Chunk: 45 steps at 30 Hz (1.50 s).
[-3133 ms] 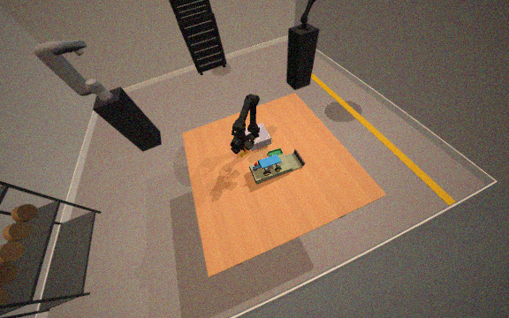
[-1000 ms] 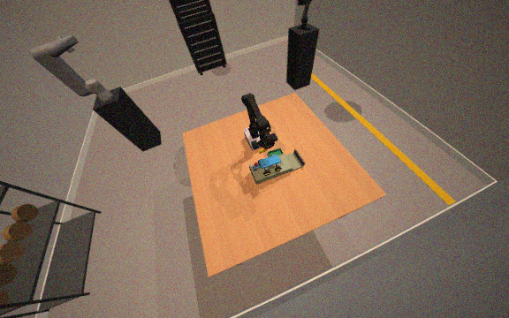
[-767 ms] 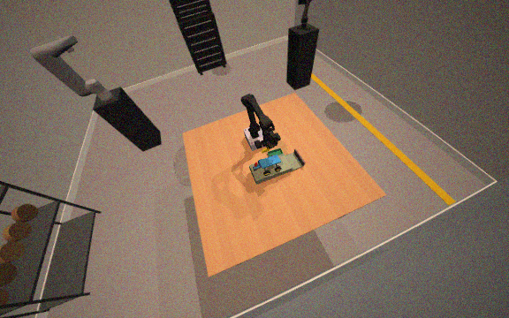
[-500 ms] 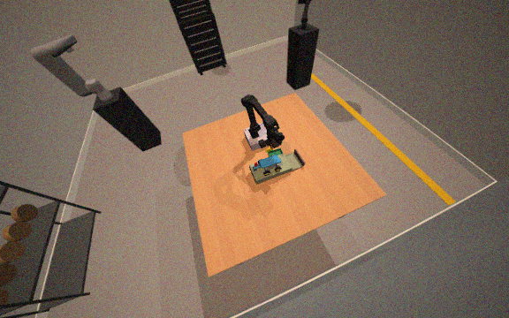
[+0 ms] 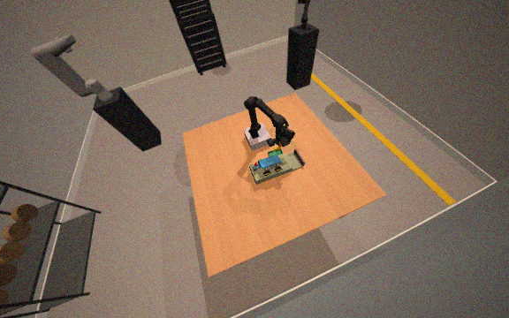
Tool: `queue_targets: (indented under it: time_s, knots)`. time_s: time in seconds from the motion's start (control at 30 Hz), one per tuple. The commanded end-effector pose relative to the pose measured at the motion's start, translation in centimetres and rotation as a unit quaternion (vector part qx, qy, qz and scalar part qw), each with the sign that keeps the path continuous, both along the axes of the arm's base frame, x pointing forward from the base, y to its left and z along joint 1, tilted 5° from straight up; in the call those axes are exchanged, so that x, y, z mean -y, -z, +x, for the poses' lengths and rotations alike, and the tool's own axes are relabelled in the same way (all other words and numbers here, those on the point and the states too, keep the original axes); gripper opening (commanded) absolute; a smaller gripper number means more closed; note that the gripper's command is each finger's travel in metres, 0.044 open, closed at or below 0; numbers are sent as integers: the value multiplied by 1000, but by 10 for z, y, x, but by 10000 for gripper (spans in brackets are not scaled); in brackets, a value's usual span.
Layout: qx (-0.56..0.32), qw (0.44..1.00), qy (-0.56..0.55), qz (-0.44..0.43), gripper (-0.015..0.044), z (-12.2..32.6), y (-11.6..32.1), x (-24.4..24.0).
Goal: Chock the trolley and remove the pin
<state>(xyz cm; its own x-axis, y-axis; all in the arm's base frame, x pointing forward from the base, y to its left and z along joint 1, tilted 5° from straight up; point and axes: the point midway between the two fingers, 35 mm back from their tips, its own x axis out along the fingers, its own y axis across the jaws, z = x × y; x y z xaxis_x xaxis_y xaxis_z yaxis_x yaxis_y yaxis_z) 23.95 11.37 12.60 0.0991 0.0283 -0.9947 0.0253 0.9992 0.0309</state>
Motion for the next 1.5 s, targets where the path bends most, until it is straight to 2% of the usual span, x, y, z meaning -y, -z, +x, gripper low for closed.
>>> queue_targets:
  time_s: [0.0, 0.27, 0.87, 1.47]
  knots:
    - [2, 1000, 2, -1, 0, 6, 0, -16]
    - [0, 999, 8, -51, 0, 7, 0, -24]
    - [2, 999, 8, -52, 0, 38, 4, -26]
    - [2, 999, 8, -53, 0, 44, 51, -23]
